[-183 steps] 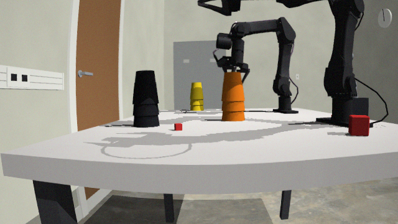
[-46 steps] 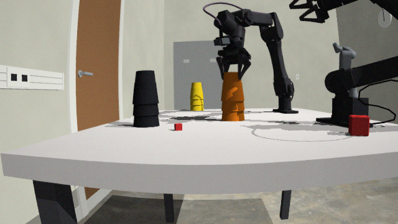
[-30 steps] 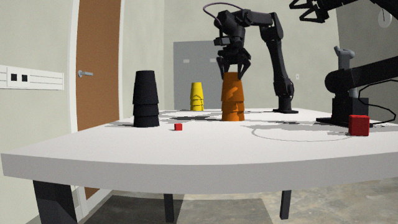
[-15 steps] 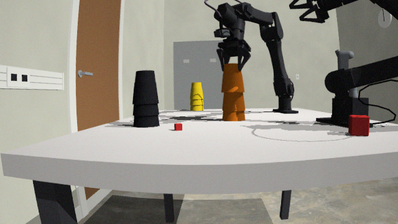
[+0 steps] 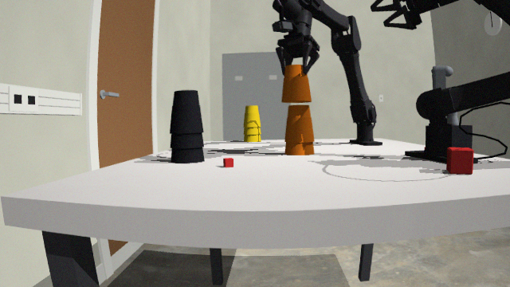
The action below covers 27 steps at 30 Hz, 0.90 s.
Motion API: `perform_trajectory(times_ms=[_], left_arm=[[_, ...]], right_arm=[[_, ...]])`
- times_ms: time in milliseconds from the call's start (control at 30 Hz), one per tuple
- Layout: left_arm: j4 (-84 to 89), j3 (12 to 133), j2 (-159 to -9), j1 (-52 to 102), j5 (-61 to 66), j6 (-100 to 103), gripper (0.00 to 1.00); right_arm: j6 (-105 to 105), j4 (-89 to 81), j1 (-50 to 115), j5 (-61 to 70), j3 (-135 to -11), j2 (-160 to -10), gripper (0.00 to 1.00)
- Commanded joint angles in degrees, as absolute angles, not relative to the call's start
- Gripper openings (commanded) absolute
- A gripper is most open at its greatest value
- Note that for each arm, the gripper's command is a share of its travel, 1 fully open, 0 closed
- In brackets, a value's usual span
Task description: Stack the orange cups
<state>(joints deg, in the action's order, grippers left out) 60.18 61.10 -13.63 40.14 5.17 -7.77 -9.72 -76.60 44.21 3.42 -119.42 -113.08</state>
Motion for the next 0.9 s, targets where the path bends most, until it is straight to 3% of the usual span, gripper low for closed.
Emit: perform_trajectory(times_ms=[0, 267, 633, 867], left_arm=[[59.5, 62.7, -13.8, 40.3, 5.0, -7.7, 1.0], [59.5, 62.7, -13.8, 40.3, 5.0, -7.7, 1.0], [59.5, 62.7, -13.8, 40.3, 5.0, -7.7, 1.0], [59.5, 62.7, -13.8, 40.3, 5.0, -7.7, 1.0]], right_arm=[[-9.3, -81.0, 44.2, 3.5, -124.9, -113.6, 0.0], [-9.3, -81.2, 44.1, 3.6, -126.4, -112.9, 0.0], [-9.4, -77.3, 44.1, 3.6, -107.2, -98.8, 0.0], [-9.7, -77.9, 44.1, 3.5, -101.5, -93.7, 0.0]])
